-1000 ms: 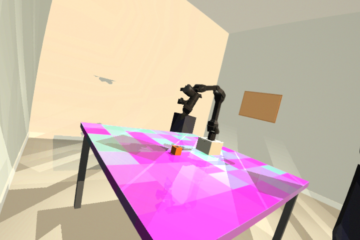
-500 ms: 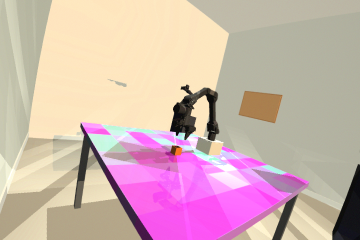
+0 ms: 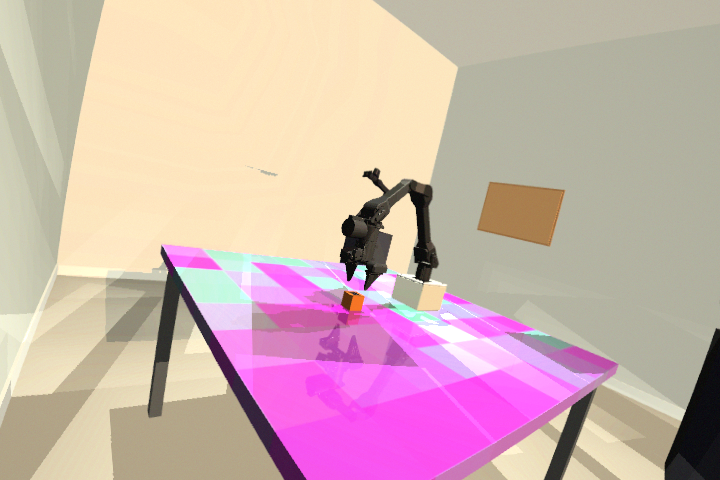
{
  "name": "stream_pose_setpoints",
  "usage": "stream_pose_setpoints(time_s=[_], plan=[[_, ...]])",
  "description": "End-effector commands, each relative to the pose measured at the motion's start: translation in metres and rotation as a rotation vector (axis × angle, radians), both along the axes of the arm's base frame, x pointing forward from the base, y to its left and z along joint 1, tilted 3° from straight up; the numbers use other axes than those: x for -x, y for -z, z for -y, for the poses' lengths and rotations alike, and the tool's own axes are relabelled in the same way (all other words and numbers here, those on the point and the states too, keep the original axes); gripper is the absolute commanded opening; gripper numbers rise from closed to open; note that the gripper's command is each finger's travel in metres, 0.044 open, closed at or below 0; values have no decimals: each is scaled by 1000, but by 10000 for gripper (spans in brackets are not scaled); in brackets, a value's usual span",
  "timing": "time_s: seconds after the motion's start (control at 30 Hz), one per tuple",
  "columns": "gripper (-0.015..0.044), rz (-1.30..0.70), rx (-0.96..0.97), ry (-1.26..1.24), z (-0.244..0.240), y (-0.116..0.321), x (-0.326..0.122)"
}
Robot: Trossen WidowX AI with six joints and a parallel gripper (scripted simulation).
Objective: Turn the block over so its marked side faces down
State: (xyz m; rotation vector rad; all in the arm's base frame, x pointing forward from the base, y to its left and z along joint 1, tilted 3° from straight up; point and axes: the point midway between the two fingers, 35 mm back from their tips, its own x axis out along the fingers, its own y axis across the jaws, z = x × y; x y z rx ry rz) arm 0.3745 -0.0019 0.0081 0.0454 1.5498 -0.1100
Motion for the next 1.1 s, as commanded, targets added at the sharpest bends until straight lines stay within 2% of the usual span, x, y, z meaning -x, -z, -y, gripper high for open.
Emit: stream_pose_setpoints(time_s=[0.0, 0.93, 1.07], plan=[[440, -7, -4, -3, 1, 12, 1], [440, -7, -3, -3, 2, 49, 1], [335, -7, -3, -3, 2, 49, 1]])
